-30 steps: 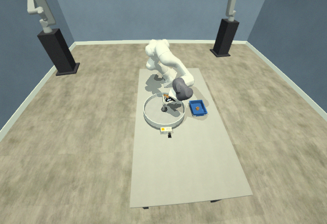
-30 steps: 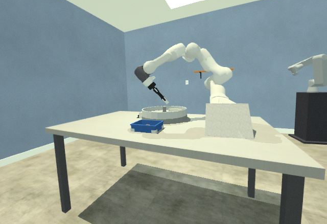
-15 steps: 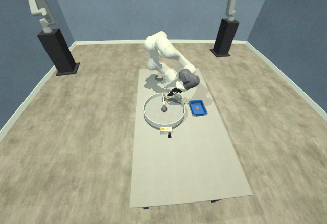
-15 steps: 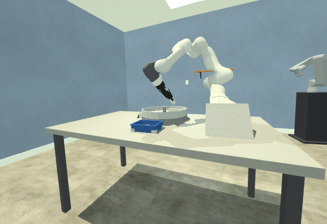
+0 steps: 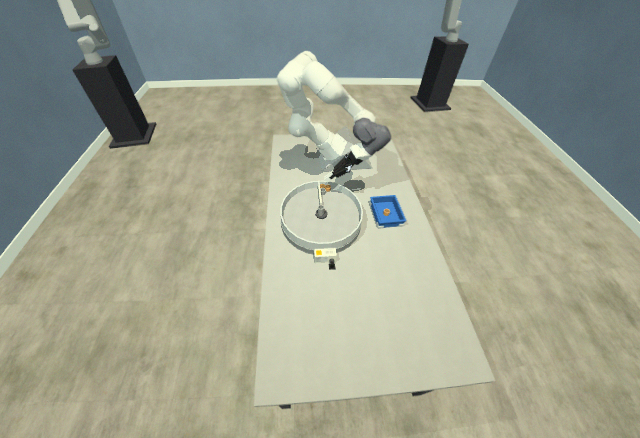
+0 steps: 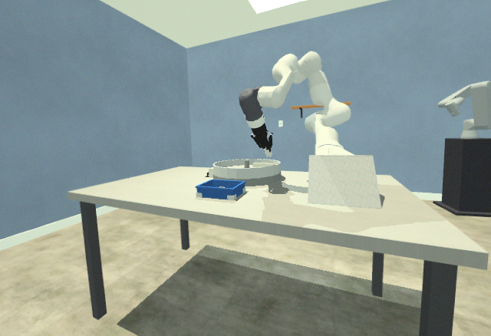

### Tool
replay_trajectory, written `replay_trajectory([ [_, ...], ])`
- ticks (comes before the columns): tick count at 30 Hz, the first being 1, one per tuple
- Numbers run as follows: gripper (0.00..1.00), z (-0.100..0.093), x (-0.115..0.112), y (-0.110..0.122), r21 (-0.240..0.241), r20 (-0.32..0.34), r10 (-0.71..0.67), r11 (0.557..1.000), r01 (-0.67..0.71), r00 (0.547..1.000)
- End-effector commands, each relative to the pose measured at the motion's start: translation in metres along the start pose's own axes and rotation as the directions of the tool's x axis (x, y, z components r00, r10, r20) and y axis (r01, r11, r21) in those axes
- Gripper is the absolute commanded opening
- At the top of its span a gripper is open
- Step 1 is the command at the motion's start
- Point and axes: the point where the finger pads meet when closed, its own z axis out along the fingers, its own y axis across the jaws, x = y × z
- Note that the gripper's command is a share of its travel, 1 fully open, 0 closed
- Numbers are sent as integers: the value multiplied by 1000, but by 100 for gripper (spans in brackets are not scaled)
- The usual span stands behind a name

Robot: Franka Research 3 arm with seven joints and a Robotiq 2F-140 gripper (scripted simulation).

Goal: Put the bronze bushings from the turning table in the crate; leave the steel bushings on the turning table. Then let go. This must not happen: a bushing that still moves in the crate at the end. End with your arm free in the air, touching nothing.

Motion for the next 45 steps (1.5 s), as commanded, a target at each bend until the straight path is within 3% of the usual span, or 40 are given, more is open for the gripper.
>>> replay_trajectory([
  [1, 6, -2, -5, 4, 62, 20, -96, 994, 94, 995],
  [8, 6, -2, -5, 9, 82, 19, -119, 990, 117, 993],
  [45, 6, -2, -5, 9, 83, 19, -119, 990, 117, 993],
])
